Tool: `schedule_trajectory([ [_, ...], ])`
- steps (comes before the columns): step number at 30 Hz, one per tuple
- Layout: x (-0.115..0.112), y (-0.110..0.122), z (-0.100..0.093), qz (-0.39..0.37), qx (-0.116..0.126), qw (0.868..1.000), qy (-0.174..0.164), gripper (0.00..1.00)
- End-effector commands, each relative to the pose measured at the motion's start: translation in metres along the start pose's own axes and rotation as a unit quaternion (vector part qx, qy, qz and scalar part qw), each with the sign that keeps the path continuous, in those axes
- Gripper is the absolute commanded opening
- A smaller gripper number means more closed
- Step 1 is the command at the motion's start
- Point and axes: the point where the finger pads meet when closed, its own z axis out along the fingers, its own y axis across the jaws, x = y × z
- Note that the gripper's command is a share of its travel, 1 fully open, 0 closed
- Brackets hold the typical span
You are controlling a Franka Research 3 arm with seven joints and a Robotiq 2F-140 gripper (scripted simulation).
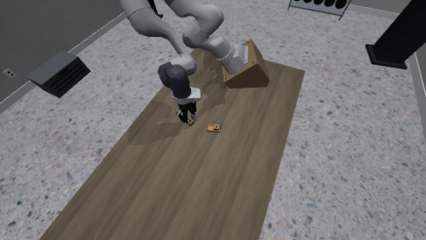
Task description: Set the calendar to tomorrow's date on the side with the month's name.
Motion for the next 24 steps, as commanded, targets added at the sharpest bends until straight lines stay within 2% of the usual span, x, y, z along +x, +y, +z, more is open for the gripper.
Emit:
schedule_trajectory([
  [1, -0.0005, 0.0018, 0.0005, 0.004, -0.001, 1.000, 0.001, 0.28],
  [22, -0.0005, 0.0018, 0.0005, 0.004, -0.001, 1.000, 0.001, 0.28],
  [23, -0.0005, 0.0018, 0.0005, 0.004, -0.001, 1.000, 0.001, 0.16],
  [24, -0.0005, 0.0018, 0.0005, 0.004, -0.001, 1.000, 0.001, 0.16],
])
